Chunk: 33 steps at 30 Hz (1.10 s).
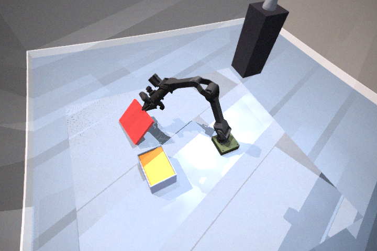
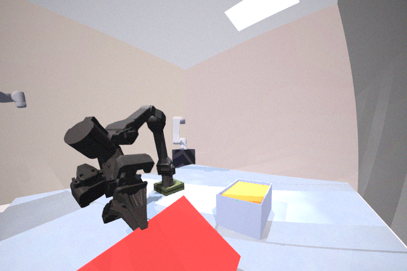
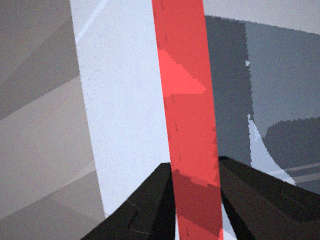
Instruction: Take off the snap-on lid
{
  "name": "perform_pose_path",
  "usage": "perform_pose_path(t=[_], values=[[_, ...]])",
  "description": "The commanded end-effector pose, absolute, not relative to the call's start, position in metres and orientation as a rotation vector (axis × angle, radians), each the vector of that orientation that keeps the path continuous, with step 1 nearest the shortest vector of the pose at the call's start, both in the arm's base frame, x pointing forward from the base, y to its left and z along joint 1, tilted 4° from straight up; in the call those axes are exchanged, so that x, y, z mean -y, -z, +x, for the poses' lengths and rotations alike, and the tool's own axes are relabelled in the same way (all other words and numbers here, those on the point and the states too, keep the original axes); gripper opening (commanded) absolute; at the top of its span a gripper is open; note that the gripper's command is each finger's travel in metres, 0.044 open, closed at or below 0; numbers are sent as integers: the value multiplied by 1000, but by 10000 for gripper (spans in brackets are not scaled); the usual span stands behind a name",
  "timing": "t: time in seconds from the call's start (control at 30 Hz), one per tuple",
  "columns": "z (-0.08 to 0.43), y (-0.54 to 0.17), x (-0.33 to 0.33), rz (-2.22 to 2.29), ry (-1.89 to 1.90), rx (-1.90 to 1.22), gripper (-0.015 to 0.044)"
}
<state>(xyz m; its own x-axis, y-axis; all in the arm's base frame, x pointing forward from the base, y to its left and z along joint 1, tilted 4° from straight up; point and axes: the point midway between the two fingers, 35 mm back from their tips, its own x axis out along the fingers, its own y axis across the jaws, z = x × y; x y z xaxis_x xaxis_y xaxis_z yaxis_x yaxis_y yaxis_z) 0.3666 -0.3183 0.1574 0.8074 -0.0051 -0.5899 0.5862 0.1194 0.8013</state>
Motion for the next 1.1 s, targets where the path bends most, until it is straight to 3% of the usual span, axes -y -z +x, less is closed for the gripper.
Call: perform_pose_path(t=[0.0,1.07], values=[[366,-147,317,1408,466,-523,0],[367,-121,319,1408,466,-523,0]])
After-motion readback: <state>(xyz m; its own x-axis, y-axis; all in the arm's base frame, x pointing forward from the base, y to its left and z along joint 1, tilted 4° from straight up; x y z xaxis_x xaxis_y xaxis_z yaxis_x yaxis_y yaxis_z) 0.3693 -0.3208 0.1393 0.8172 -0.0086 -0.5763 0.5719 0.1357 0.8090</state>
